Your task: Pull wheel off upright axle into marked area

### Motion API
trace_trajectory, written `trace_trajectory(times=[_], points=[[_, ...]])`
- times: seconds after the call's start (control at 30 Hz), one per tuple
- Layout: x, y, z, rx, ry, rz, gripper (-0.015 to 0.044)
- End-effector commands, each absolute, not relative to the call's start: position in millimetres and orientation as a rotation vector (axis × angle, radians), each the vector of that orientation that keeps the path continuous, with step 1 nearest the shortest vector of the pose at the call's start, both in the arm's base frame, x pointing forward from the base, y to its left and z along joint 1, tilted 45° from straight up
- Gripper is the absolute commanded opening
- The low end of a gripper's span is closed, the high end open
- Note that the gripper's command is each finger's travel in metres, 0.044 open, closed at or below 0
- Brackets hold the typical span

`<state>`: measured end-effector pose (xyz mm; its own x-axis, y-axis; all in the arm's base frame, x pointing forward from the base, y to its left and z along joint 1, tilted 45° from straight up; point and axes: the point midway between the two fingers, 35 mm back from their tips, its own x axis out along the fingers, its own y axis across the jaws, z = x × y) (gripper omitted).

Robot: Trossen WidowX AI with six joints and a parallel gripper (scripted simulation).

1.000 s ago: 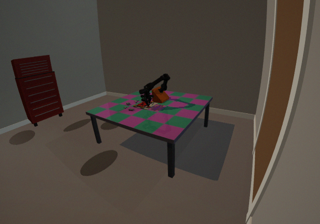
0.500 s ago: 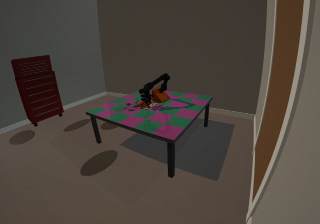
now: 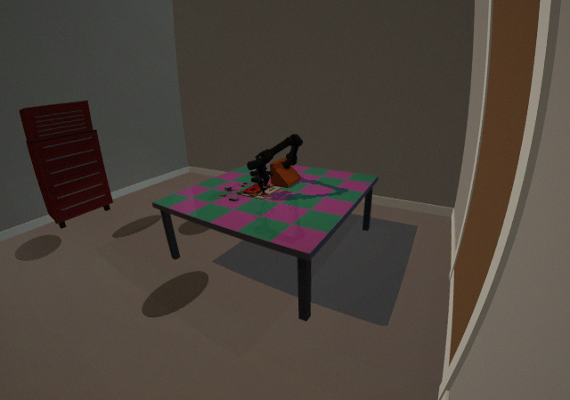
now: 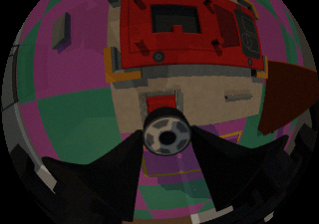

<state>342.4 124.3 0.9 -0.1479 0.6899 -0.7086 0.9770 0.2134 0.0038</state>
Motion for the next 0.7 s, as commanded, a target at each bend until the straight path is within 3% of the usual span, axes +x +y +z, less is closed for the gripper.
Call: trace_trajectory(times=[0.0, 0.67], points=[[344.9, 121.1, 3.4, 1.54, 1.9, -0.629, 0.0], [345.7, 116.5, 8.1, 1.542, 1.9, -0.63, 0.0]])
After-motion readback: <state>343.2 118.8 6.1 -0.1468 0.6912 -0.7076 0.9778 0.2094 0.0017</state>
